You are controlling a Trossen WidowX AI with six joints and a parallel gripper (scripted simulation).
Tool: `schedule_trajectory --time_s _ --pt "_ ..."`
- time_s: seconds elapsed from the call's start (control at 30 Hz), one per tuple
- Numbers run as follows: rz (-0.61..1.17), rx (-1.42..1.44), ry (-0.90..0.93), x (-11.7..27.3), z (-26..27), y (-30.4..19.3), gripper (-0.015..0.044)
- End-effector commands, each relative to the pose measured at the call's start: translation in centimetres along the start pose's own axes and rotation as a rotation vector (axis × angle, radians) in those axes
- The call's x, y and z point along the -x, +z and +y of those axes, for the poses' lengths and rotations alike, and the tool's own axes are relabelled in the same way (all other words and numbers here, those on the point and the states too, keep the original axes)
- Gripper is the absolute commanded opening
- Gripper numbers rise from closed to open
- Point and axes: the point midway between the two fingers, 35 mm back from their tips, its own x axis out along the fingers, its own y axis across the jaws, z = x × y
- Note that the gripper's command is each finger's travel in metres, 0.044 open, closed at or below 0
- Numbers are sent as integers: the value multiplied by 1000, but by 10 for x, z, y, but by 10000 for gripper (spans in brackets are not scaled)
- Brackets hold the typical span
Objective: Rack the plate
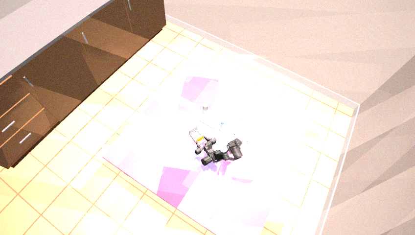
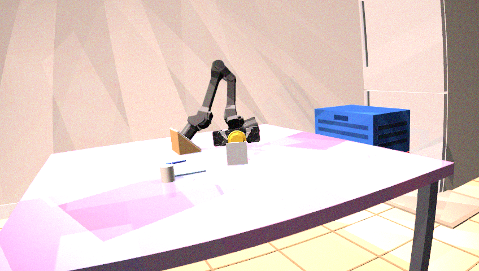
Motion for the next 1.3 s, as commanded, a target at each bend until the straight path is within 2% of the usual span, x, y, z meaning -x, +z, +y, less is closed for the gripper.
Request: schedule_trajectory --time_s 0.0,0.4,0.83,1.27 --pt "2 8 -3 -3 -4 -1 0" --pt "-3 -7 1 -10 -7 -18 0" --pt "6 2 0 -10 -7 -16 0" --pt "4 -4 1 -10 -6 -15 341"
